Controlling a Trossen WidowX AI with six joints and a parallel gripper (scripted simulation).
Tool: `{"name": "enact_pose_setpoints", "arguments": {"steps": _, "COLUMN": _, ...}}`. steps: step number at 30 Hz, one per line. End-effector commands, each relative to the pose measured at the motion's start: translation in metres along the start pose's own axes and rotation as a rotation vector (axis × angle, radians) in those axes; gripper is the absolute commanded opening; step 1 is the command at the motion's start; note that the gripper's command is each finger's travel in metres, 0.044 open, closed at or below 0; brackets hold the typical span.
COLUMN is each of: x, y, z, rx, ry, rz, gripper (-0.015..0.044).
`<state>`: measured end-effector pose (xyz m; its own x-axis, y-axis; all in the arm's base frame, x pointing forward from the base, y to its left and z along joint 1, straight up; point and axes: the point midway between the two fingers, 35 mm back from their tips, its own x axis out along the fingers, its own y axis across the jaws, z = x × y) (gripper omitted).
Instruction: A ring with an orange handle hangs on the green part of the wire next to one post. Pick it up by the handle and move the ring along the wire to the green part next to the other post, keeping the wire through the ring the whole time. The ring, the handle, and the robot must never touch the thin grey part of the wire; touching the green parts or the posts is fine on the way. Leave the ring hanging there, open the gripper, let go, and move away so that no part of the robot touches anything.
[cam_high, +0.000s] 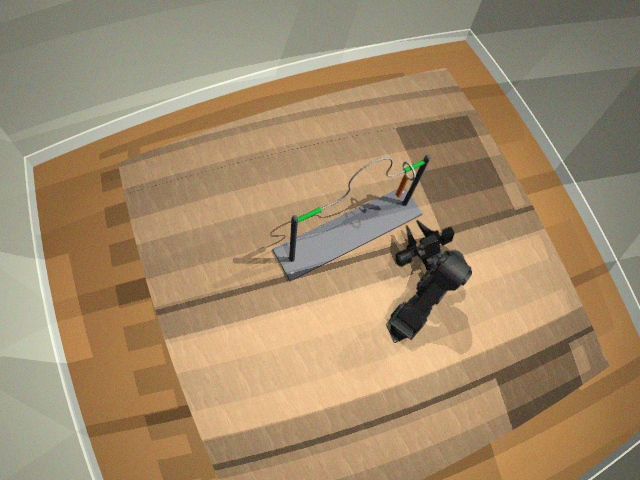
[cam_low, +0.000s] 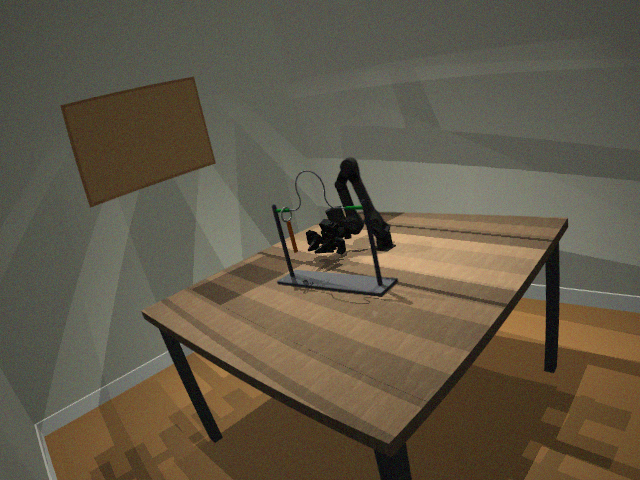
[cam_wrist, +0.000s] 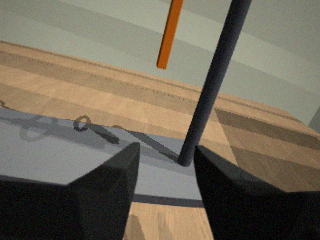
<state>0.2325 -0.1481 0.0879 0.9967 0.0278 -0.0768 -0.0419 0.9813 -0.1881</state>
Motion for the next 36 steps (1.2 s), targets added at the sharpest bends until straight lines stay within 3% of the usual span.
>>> {"name": "enact_pose_setpoints", "arguments": {"steps": 1, "x": 0.005, "y": 0.001, "z": 0.005, "rx": 0.027, "ry": -0.019, "rz": 0.021, "gripper": 0.0160}}
{"name": "enact_pose_setpoints", "arguments": {"steps": 9, "x": 0.043, "y": -0.004, "z": 0.050, "rx": 0.168, "ry": -0.093, "rz": 0.076, "gripper": 0.0160}}
{"name": "enact_pose_setpoints", "arguments": {"steps": 36, "x": 0.074, "y": -0.006, "z": 0.055, "rx": 0.171, "ry": -0.098, "rz": 0.077, "gripper": 0.0160}}
